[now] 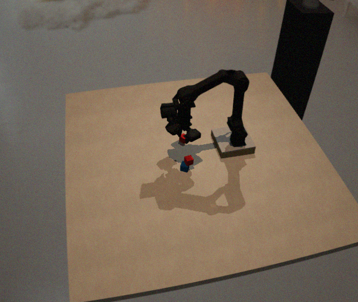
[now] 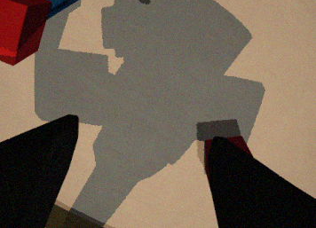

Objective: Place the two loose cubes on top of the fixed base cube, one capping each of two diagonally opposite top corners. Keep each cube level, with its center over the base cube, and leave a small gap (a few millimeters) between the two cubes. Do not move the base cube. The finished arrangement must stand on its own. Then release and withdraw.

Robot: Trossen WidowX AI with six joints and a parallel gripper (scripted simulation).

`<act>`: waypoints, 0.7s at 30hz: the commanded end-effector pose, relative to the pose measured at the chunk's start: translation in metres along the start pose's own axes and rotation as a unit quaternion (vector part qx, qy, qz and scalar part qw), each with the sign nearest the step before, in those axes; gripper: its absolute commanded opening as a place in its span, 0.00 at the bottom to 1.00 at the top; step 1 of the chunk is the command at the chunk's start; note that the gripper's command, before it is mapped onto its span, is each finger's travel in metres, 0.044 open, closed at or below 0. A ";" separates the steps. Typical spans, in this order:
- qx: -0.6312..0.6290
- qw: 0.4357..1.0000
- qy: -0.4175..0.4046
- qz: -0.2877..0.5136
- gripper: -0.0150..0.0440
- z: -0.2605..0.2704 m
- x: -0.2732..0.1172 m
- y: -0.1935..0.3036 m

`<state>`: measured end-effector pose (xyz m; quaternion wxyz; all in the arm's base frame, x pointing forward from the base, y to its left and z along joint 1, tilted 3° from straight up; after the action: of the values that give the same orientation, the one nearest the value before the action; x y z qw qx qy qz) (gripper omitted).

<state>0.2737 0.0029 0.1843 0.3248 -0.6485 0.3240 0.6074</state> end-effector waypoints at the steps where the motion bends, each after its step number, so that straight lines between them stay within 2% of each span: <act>1: -0.046 0.999 0.001 -0.003 0.70 -0.025 -0.009 0.023; 11: -0.136 0.991 0.004 0.000 0.70 -0.063 -0.026 0.078; 18: -0.138 0.990 0.005 0.000 0.70 -0.064 -0.025 0.079; 21: -0.138 0.990 0.005 0.000 0.70 -0.066 -0.004 0.078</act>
<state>0.2473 -0.0936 0.2065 0.2324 -0.6914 0.2441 0.6390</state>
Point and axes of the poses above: the point midway between the two fingers, 35 mm back from their tips, its own x axis out along the fingers, its own z axis across the jaws, y = z × x, the point moved 8 cm from there along -x, back along the fingers, and after that the axes turned 10 degrees about -x, right-handed, at the moved point
